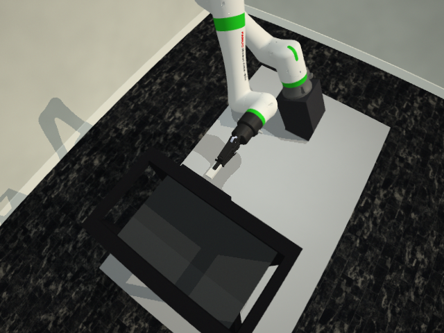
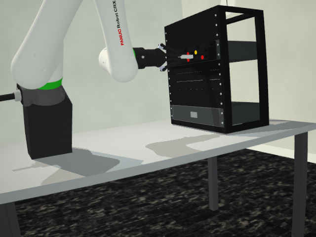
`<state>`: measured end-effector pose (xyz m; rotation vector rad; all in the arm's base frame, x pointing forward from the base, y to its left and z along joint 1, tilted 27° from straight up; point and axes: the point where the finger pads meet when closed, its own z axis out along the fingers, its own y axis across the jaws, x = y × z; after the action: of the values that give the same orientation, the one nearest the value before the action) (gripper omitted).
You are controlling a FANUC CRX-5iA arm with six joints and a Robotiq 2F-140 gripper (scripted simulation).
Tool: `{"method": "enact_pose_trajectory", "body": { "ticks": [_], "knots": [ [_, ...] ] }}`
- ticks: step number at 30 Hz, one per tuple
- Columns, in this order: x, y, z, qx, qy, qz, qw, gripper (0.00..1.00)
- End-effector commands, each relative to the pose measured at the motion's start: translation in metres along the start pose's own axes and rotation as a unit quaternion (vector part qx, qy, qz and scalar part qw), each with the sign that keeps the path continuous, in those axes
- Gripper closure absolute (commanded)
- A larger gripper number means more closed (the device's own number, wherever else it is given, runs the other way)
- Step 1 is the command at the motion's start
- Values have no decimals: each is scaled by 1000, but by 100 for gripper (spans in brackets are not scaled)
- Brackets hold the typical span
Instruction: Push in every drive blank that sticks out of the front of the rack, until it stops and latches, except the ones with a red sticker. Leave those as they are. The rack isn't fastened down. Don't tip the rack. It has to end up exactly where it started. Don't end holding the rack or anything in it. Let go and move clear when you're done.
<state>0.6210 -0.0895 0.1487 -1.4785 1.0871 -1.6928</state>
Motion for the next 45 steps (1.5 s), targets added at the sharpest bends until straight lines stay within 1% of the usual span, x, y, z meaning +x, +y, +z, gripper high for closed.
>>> {"method": "enact_pose_trajectory", "body": {
  "ticks": [1, 18, 21, 29, 36, 38, 43, 45],
  "knots": [
    [0, 0, 0, 0, 0, 0, 1000, 100],
    [1, 0, 0, 0, 0, 0, 1000, 100],
    [8, -3, -4, 0, 0, 0, 1000, 100],
    [42, -18, -24, 0, 0, 0, 1000, 100],
    [46, -20, -26, 0, 0, 0, 1000, 100],
    [46, -20, -22, 0, 0, 0, 1000, 100],
    [46, -20, 5, 0, 0, 0, 1000, 100],
    [46, -20, 12, 0, 0, 0, 1000, 100]
  ]
}}
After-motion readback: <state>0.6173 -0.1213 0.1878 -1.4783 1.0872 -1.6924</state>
